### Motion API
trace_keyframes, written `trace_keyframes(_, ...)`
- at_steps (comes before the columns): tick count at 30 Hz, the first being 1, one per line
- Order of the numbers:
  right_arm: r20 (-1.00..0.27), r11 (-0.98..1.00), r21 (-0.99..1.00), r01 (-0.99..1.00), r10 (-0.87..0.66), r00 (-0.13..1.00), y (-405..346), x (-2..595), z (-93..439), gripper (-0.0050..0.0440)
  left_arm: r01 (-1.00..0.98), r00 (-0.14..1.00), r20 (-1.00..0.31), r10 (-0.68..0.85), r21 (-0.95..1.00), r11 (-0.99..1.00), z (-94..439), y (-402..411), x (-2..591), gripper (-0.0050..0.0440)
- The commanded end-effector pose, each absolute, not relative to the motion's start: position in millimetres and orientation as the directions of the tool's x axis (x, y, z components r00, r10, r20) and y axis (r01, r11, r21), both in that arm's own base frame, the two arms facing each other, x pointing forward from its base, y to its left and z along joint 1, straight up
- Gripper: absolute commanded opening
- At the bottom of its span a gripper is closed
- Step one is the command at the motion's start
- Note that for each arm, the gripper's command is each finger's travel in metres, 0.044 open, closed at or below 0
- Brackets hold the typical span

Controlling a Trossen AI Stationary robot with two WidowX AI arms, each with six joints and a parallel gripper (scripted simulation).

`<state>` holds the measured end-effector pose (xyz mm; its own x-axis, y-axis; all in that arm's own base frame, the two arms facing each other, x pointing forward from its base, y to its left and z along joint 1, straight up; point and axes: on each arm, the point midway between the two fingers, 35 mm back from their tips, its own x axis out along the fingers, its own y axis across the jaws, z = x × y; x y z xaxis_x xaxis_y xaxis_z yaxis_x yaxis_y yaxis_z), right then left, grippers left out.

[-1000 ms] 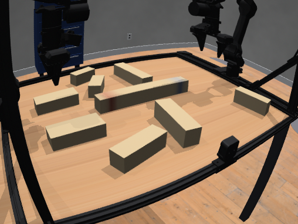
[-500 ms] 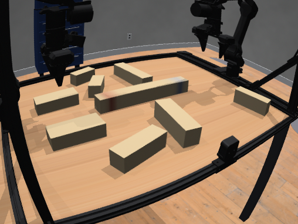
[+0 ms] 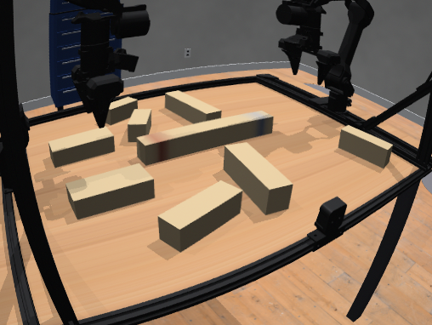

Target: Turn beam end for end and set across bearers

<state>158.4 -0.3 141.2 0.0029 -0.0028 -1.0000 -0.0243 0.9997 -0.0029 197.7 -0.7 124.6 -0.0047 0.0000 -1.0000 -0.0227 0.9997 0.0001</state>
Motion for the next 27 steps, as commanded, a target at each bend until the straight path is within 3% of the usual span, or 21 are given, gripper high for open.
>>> trace_keyframes(1,-1.0,1.0,0.0,-0.025,0.0,0.0,0,157,141,0.044,-0.025,0.0,-1.0,0.0,0.0,1.0,123,-1,209,0.044)
trace_keyframes(27,-1.0,1.0,0.0,-0.025,0.0,0.0,0,157,141,0.044,-0.025,0.0,-1.0,0.0,0.0,1.0,105,-2,262,0.044)
